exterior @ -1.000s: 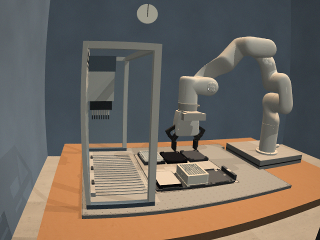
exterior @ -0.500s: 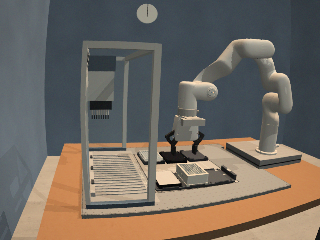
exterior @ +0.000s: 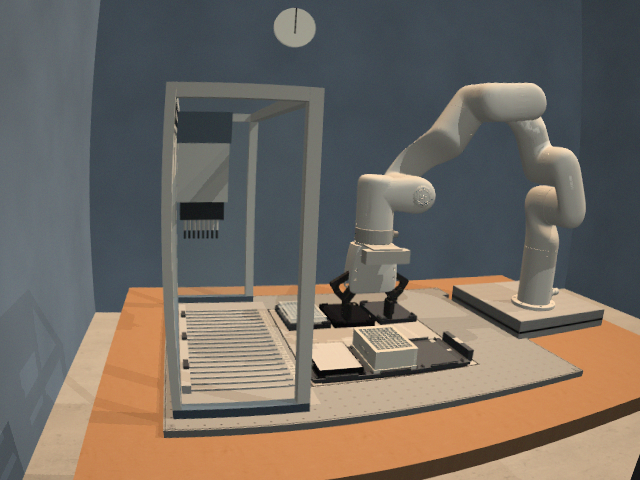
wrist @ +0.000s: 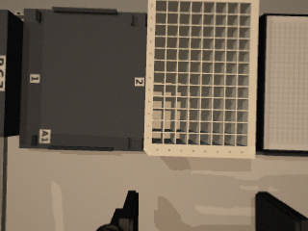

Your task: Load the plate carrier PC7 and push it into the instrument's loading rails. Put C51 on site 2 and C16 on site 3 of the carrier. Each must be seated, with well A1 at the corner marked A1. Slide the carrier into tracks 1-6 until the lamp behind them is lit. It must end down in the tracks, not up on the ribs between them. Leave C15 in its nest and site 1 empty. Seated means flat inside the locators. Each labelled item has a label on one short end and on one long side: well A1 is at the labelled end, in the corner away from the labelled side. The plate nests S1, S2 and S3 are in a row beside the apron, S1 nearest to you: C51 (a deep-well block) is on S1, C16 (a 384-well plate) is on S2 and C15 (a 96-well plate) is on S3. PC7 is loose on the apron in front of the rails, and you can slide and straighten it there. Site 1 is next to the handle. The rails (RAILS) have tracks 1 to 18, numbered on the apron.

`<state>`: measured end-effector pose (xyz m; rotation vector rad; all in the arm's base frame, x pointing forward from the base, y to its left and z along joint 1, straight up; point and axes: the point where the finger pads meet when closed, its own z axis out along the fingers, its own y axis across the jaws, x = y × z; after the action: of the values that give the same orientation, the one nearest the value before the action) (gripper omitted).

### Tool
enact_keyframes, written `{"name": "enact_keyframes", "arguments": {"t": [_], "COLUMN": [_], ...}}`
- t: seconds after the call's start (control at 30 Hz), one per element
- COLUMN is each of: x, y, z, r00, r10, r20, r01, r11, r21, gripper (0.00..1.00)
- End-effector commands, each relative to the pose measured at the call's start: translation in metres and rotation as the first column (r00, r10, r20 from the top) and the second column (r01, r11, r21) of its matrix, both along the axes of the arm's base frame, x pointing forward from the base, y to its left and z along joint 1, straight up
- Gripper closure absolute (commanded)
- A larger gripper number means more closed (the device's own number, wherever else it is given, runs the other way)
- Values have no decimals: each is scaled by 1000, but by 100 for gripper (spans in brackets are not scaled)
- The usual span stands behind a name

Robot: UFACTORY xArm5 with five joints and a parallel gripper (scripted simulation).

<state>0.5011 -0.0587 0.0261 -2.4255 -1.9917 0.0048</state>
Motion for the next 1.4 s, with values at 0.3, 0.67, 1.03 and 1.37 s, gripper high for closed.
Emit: {"name": "enact_keyframes", "arguments": {"t": [0.3, 0.67, 1.03, 1.37], "x": [2, 2, 2, 2], "y": [0, 0, 0, 0], "z": [-18, -28, -32, -37], "r00": [1000, 1000, 1000, 1000], "r10": [0, 0, 0, 0], "r20": [4, 4, 4, 4], "r01": [0, 0, 0, 0], "r11": [1000, 1000, 1000, 1000], "r21": [0, 0, 0, 0], "gripper": [0, 0, 0, 0]}}
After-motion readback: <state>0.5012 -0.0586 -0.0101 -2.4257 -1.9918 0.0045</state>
